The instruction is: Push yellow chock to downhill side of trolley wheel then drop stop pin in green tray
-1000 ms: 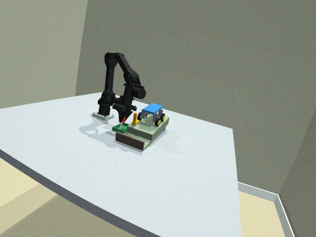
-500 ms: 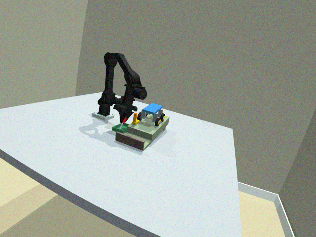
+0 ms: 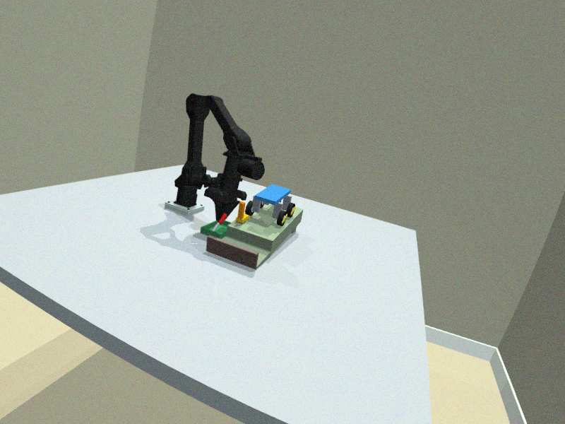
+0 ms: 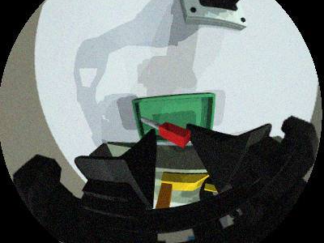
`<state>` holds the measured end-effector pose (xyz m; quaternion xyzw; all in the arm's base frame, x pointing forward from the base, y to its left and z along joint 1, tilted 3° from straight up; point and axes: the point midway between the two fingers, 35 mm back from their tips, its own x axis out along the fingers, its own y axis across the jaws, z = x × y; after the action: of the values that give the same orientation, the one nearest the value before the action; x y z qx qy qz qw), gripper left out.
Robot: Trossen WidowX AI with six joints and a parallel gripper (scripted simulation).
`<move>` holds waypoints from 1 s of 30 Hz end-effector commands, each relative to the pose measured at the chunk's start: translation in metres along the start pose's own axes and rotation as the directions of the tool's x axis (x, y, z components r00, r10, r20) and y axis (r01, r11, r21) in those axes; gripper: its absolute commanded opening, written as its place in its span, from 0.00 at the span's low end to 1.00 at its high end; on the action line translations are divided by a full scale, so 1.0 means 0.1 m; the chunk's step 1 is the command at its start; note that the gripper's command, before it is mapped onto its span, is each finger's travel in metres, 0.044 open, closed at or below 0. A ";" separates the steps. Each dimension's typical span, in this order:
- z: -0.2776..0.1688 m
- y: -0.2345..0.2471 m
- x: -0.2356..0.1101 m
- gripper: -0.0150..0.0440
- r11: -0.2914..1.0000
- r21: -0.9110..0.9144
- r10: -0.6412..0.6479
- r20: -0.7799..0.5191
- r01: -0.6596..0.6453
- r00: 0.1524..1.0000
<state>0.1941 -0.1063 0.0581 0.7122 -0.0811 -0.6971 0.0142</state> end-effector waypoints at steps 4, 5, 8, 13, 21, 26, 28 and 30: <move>0.00 -0.05 0.02 0.58 1.000 0.005 0.003 0.000 -0.003 1.000; 0.00 -0.05 0.03 0.58 1.000 0.005 0.003 0.000 -0.003 1.000; 0.00 -0.07 0.04 0.58 1.000 0.005 0.003 0.000 -0.003 1.000; 0.00 -0.10 0.05 0.58 1.000 0.005 0.003 0.000 -0.003 1.000; 0.00 -0.15 0.08 0.58 1.000 0.005 0.002 0.000 -0.002 1.000; 0.00 -0.17 0.10 0.58 1.000 0.005 0.002 0.000 -0.002 1.000; 0.00 -0.18 0.11 0.58 1.000 0.005 0.002 0.000 -0.002 1.000; 0.01 -0.19 0.11 0.58 1.000 0.005 0.002 0.000 -0.002 1.000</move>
<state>0.1961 -0.0902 0.0467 0.7132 -0.0813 -0.6961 0.0140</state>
